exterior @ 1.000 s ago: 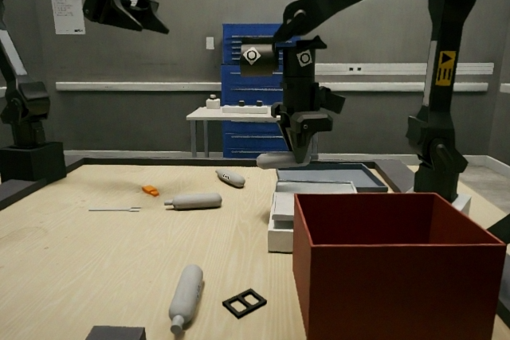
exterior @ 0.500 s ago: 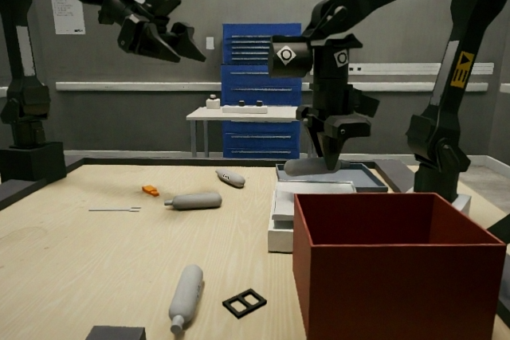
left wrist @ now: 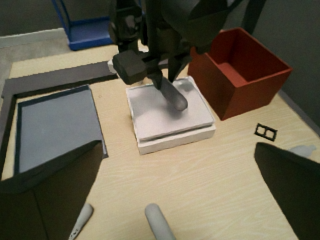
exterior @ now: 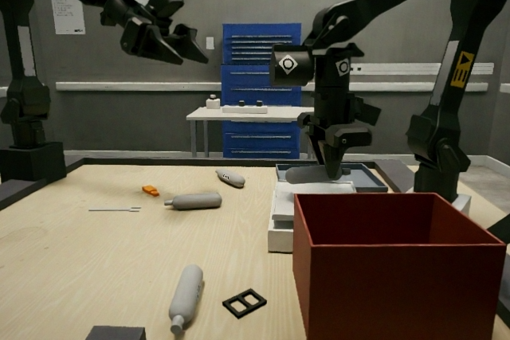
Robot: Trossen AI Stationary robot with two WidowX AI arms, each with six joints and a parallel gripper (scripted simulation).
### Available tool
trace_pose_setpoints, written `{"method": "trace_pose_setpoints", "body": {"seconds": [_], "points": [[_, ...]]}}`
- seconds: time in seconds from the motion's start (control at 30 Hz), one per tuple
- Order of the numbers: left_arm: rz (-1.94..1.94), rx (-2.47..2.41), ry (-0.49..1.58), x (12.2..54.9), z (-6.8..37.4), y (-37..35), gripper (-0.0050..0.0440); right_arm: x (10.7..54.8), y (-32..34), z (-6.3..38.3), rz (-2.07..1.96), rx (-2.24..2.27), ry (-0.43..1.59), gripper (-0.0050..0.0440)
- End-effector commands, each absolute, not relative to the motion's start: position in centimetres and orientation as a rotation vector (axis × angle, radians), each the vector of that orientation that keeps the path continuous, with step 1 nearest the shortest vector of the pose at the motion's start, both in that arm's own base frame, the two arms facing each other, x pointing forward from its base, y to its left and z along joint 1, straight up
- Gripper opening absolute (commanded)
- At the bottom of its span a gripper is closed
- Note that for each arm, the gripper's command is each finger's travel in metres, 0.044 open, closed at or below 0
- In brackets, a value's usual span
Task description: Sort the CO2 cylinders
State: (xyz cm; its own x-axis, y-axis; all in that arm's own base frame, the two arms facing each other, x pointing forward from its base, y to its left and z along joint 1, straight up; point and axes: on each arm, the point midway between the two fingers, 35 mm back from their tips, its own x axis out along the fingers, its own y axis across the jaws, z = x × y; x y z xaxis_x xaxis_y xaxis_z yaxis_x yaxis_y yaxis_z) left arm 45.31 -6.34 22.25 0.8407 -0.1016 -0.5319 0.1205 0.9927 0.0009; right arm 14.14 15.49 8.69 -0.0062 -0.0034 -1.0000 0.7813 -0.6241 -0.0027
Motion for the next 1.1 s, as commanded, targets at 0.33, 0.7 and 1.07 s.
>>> {"method": "trace_pose_setpoints", "body": {"seconds": [0.33,0.7,1.07], "points": [[-0.117,0.031,0.532,45.3,23.4,-6.4,0.0440,13.8,15.2,7.8,-1.674,1.705,0.818,-0.0050],[-0.117,0.031,0.532,45.3,23.4,-6.4,0.0440,14.6,16.1,6.8,-1.670,1.710,0.820,-0.0050],[-0.117,0.031,0.532,45.3,23.4,-6.4,0.0440,14.7,16.2,6.9,-1.666,1.715,0.822,-0.0050]]}}
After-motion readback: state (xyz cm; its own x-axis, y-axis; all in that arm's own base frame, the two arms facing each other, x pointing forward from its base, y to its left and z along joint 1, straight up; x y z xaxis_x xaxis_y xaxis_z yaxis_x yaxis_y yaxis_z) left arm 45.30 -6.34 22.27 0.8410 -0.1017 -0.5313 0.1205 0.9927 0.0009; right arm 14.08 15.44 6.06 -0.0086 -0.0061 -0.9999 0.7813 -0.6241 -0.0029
